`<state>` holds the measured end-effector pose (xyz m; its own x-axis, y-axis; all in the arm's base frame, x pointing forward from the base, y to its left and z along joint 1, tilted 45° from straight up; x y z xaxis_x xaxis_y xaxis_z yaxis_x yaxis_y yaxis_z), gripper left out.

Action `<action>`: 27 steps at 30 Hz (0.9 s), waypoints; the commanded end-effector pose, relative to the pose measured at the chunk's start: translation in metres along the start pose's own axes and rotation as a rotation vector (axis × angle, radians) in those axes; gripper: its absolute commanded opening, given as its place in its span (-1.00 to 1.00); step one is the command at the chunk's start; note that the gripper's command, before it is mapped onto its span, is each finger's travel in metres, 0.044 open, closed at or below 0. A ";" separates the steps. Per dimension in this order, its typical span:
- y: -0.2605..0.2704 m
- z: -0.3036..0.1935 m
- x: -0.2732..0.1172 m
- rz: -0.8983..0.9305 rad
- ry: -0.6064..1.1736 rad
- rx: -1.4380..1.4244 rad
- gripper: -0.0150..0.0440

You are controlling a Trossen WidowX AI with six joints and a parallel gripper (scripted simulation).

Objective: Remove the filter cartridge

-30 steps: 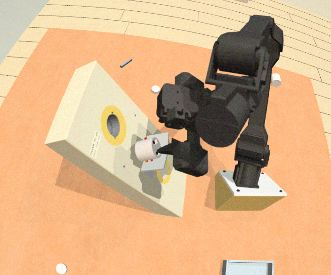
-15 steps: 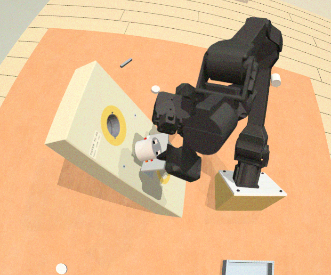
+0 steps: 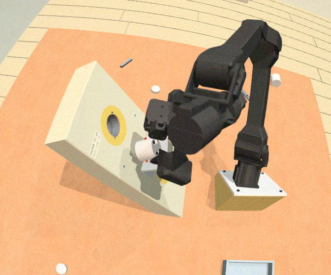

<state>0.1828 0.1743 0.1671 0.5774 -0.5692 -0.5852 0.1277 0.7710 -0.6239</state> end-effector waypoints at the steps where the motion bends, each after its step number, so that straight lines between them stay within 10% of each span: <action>1: -0.001 0.000 0.007 -0.001 -0.006 -0.001 0.54; 27: -0.001 0.000 0.009 -0.002 -0.001 0.001 -0.13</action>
<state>0.1879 0.1677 0.1620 0.5790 -0.5724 -0.5806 0.1269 0.7667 -0.6293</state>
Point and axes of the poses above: the point midway between the two fingers, 35 mm back from their tips, its own x axis out along the fingers, its own y axis across the jaws, z = x × y, the point moved 8 cm from there along -x, back along the fingers, and after that the axes turned 9 degrees about x, right-handed, at the moved point
